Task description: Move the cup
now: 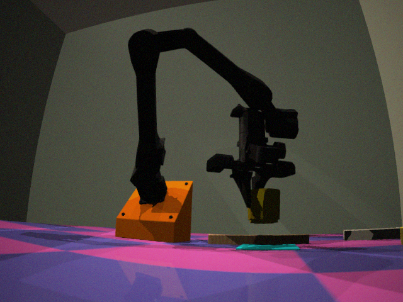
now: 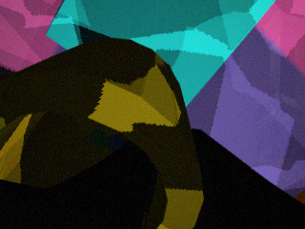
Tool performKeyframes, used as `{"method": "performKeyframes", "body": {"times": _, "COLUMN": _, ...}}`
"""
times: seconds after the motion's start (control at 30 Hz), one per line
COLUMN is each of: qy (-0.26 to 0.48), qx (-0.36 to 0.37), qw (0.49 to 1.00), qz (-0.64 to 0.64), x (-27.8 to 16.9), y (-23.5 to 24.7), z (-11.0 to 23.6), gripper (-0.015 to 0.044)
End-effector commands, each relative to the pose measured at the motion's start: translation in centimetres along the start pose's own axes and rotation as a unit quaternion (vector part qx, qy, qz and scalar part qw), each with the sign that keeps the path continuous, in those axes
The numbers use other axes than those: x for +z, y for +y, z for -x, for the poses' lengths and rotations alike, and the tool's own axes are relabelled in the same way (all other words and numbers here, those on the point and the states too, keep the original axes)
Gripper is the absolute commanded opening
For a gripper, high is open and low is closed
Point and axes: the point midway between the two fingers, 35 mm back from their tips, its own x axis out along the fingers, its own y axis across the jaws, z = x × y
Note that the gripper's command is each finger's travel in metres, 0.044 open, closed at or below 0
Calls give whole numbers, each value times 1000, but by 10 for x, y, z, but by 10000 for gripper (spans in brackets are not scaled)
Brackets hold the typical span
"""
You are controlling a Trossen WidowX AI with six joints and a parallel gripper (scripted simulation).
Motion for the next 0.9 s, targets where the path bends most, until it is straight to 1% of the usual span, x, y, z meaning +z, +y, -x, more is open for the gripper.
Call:
{"method": "performKeyframes", "body": {"times": 0.0, "qy": -3, "qx": 2, "qw": 1000, "qz": 0, "x": 10, "y": -3, "z": 2, "gripper": 0}}
{"method": "performKeyframes", "body": {"times": 0.43, "qy": -4, "qx": 1, "qw": 1000, "qz": 0, "x": 44, "y": -15, "z": 4, "gripper": 0}}
{"method": "performKeyframes", "body": {"times": 0.87, "qy": -4, "qx": 1, "qw": 1000, "qz": 0, "x": 44, "y": -14, "z": -10, "gripper": 0}}
